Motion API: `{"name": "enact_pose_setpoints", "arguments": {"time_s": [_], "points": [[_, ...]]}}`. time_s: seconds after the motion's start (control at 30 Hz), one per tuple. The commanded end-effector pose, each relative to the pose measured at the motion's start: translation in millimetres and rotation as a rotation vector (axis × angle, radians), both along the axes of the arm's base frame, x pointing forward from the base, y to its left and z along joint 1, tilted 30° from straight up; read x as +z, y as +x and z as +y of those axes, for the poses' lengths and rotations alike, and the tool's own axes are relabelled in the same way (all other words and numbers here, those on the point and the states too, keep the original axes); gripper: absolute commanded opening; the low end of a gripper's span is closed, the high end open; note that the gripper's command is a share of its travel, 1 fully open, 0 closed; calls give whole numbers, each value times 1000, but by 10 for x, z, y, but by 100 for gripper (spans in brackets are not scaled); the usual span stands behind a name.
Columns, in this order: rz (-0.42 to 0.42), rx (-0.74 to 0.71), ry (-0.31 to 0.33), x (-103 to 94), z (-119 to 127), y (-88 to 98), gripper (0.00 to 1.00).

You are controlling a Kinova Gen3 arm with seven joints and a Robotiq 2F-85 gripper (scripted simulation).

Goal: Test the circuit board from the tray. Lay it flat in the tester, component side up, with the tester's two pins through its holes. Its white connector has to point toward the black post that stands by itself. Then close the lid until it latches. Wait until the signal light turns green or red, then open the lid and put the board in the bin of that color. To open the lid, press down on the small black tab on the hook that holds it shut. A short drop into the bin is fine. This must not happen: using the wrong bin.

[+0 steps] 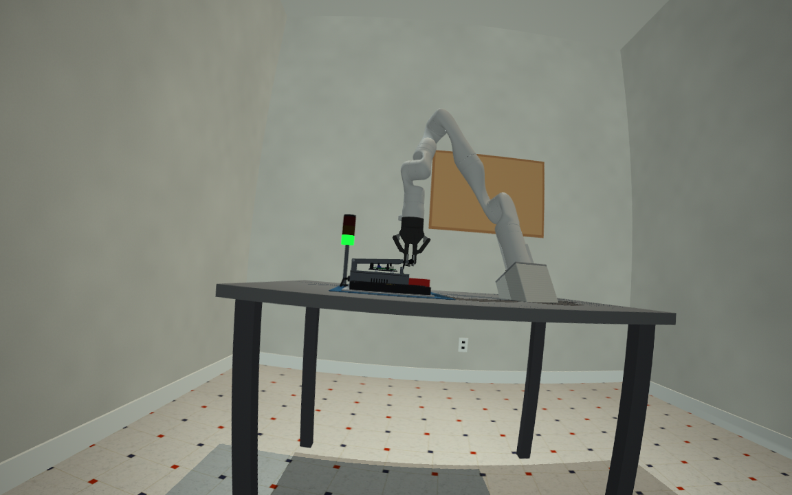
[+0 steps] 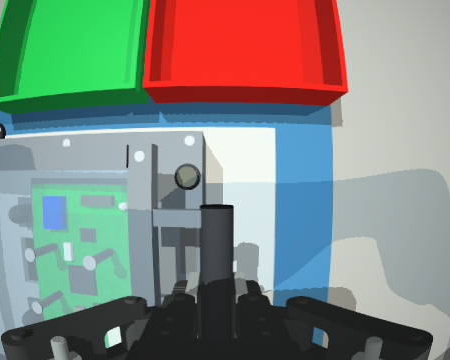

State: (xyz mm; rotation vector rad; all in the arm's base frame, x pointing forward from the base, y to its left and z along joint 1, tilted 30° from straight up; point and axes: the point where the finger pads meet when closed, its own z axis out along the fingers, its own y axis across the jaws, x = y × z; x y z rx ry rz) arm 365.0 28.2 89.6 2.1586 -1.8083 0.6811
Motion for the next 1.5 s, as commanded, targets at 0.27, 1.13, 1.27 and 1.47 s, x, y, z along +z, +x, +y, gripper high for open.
{"name": "enact_pose_setpoints", "arguments": {"time_s": [0.27, 1.13, 1.27, 1.47], "points": [[-2, 1, 2, 55, 35, -2, 0], [-2, 1, 2, 333, 194, -7, 0], [-2, 1, 2, 410, 239, 0, 0], [-2, 1, 2, 537, 316, 24, 0]]}}
